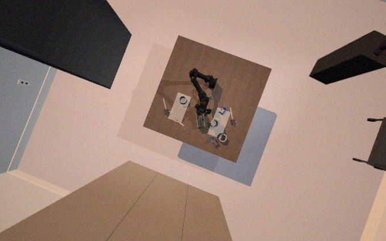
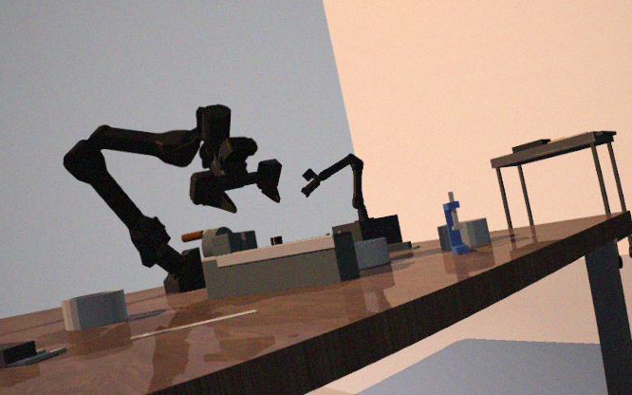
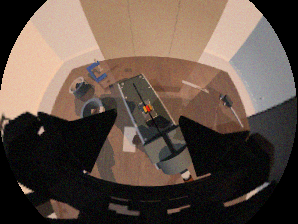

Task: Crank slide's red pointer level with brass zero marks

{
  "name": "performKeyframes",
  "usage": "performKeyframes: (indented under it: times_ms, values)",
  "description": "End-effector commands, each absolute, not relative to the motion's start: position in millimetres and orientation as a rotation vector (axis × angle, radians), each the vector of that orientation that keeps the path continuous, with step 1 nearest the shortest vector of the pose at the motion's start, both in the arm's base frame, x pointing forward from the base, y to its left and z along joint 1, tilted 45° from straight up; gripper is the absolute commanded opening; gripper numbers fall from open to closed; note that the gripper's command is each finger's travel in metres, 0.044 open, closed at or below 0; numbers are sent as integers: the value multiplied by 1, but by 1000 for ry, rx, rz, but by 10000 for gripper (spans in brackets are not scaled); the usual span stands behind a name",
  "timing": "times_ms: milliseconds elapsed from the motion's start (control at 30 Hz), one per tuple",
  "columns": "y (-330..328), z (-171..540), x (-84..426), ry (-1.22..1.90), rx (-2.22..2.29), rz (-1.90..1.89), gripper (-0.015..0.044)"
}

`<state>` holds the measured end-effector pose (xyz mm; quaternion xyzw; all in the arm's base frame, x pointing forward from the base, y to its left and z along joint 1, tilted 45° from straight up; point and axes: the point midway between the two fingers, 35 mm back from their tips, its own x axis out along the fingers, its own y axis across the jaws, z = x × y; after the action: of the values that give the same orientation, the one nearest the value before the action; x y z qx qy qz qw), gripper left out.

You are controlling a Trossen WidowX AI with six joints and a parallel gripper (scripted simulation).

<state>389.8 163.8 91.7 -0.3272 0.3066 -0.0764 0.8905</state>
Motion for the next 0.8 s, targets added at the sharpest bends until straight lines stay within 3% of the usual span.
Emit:
performKeyframes:
  times_ms: [0,333,767]
  values:
    - [165,92,390,637,-680,-153,440]
    - [195,123,382,638,-678,-158,440]
    - [159,154,348,730,-827,21,440]
